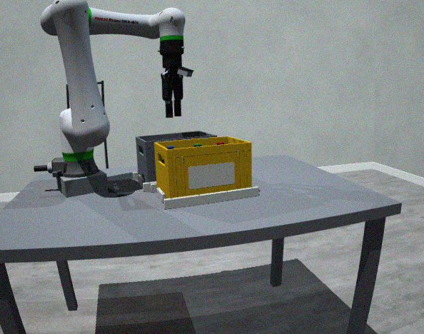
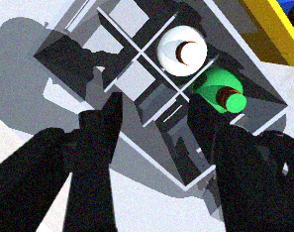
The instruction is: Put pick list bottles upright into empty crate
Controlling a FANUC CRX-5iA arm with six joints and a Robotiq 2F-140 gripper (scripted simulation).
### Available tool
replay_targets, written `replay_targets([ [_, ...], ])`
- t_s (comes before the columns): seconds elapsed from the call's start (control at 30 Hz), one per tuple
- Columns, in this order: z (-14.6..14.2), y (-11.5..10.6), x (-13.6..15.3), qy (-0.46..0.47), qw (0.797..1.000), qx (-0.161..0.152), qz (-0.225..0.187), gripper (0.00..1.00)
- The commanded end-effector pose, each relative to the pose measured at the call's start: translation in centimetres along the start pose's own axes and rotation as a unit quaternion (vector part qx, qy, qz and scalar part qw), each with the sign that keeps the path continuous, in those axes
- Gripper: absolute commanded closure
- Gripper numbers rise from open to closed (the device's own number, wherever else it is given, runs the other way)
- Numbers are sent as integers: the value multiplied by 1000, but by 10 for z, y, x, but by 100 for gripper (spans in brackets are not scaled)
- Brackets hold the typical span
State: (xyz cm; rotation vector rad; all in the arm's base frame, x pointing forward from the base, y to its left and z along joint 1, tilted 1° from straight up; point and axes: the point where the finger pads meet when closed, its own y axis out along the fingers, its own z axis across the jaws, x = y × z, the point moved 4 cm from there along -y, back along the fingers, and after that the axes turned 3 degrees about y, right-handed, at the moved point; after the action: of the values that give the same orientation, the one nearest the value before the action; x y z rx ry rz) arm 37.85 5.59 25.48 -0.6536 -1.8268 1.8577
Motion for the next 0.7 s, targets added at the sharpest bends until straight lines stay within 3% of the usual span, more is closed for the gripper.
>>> replay_targets([
  [0.0, -10, -5, 9, 1, 1000, 0, 1, 56],
  [0.67, -70, -34, 69, 1, 1000, 0, 1, 56],
])
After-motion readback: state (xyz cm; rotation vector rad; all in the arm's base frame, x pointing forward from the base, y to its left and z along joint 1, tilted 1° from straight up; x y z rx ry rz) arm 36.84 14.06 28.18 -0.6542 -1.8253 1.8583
